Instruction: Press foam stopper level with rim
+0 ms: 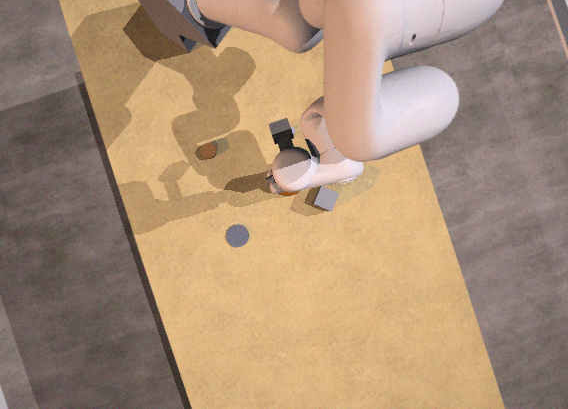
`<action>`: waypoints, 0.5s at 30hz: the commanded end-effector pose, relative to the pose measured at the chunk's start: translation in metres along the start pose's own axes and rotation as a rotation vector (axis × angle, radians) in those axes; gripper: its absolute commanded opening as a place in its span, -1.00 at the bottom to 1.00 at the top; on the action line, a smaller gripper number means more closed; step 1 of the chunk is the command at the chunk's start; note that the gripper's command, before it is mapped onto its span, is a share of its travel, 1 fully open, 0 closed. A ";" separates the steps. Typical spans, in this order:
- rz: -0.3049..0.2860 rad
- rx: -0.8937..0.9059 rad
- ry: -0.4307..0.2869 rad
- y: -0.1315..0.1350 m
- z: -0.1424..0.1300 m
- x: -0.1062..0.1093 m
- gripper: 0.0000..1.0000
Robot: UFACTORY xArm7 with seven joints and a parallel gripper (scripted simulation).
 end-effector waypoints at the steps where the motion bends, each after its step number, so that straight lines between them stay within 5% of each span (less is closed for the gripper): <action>1: 0.001 0.000 -0.002 0.000 -0.001 -0.001 -1.00; 15: 0.001 0.000 -0.002 0.000 -0.001 -0.007 -1.00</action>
Point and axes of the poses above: the point where the finger pads meet when closed, its own x axis back along the fingers, its own y axis across the jaws, z = x × y, the point moved 3 cm from there along x, back along the fingers, and after that the axes turned 12 degrees about x, right-handed, at the moved point
